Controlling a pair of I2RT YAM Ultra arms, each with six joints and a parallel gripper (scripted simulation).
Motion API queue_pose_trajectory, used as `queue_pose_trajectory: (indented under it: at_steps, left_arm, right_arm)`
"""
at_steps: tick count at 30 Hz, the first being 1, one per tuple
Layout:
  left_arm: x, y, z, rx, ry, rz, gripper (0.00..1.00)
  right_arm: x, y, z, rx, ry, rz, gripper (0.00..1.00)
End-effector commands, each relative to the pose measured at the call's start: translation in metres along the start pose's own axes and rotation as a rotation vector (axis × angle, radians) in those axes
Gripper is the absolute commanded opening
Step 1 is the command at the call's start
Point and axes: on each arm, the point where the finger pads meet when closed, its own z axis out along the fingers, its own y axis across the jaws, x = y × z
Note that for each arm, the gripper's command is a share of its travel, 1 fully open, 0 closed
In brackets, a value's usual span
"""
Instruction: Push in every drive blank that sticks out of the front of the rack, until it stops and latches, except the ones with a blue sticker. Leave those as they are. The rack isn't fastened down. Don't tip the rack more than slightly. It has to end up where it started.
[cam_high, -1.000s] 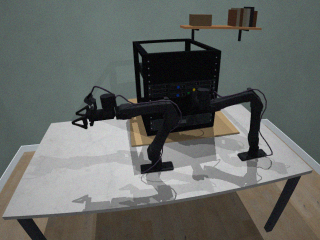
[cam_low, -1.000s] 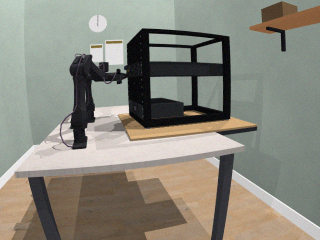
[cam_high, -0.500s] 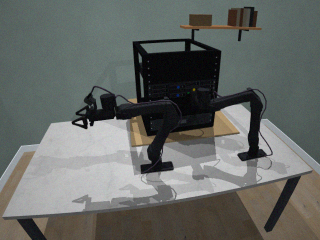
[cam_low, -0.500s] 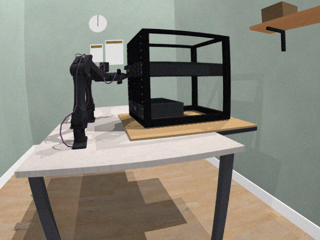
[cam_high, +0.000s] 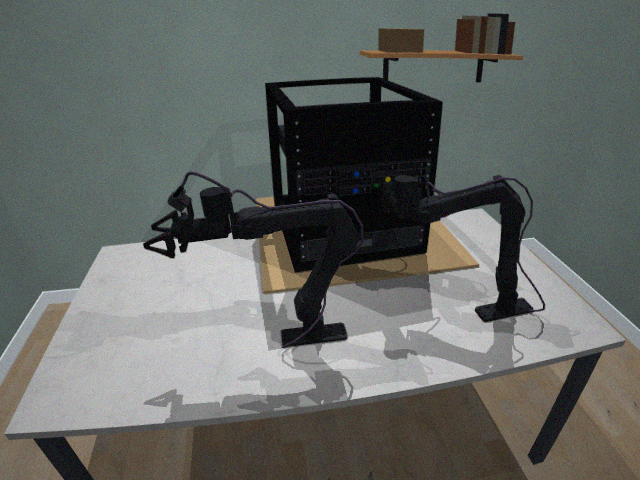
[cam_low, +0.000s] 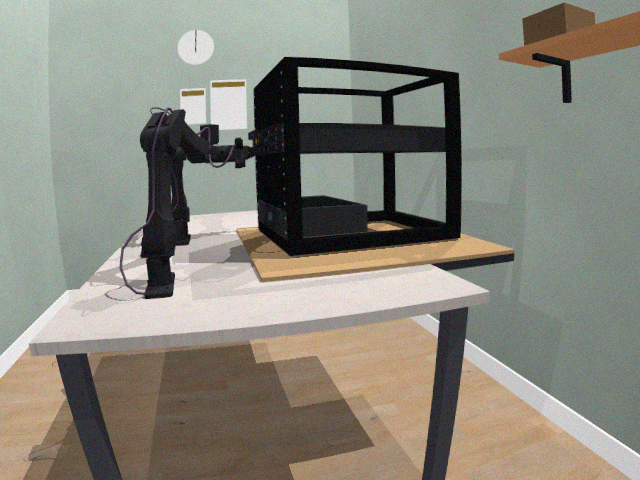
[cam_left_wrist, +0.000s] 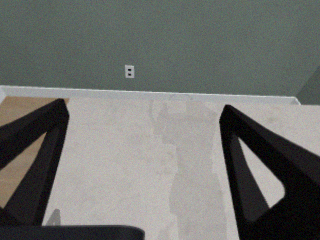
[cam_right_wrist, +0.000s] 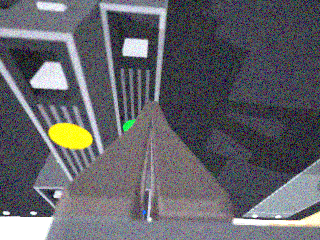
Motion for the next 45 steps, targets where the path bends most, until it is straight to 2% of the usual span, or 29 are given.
queue_pose_trajectory:
  at_steps: [1,9,12,25,45]
  left_arm:
    - [-0.0164,0.0034,-0.0074,-0.015,-0.032,0.009,1.0]
    - [-0.0164,0.0034,-0.0074,-0.015,-0.032,0.009,1.0]
    - [-0.0164,0.0034,-0.0074,-0.015,-0.032,0.009,1.0]
    - [-0.0164,0.0034,-0.0074,-0.015,-0.032,0.009,1.0]
    - [-0.0164,0.0034,-0.0074,-0.015,-0.032,0.009,1.0]
  right_arm:
    - [-0.0069,0.0216,0.0053,-0.023,-0.017,0.024,0.0]
    - [-0.0016,0.0127,0.0101,-0.012,-0.01,0.005,0.0]
    - [-0.0058,0.022,0.0083,-0.023,-0.01,0.024,0.0]
    - [-0.0017,0.0128,0.0131,-0.012,-0.01,0.005,0.0]
    - [-0.0039,0.0184,0.0134,-0.02,-0.01,0.019,0.0]
